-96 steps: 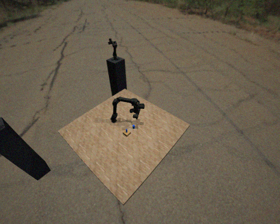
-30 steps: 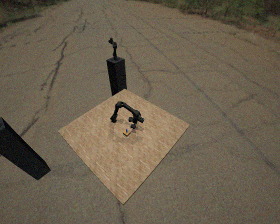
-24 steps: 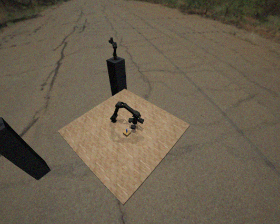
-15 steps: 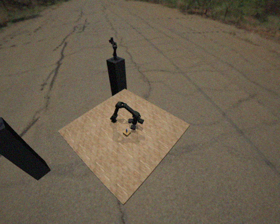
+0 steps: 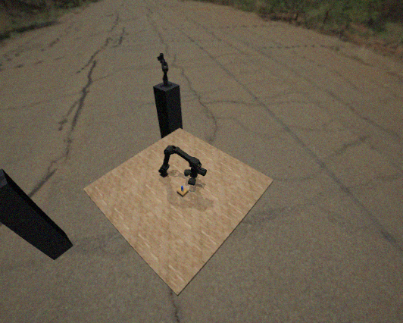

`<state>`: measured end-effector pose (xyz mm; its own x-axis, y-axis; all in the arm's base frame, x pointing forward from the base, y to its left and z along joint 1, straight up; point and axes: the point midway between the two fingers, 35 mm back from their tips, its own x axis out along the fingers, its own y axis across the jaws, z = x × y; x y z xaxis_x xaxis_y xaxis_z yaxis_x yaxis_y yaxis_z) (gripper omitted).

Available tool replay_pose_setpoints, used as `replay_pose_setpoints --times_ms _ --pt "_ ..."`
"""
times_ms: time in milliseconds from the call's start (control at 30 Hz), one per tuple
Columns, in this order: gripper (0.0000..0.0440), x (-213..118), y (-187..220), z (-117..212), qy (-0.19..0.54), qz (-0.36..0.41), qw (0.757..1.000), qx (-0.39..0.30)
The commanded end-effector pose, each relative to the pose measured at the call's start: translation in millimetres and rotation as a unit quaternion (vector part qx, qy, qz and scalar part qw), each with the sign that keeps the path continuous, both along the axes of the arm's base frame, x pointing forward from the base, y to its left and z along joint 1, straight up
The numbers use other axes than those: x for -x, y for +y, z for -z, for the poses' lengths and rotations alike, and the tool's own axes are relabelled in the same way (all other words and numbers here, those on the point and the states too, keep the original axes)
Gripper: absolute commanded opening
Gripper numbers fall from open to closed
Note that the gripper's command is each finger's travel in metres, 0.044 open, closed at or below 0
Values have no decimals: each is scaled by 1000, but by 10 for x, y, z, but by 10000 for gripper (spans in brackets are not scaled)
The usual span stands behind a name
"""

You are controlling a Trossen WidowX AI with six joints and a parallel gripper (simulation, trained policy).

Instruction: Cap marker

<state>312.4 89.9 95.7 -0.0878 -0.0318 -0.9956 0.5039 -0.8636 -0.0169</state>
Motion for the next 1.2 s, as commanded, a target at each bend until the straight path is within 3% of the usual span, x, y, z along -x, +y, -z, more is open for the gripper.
replay_pose_setpoints --times_ms 0,567,1167 --pt "92 -53 -48 -147 -17 1 1000 -1" --pt "75 -41 -585 -613 -30 41 999 -6" --pt "39 170 -1207 -781 -13 102 995 -3"
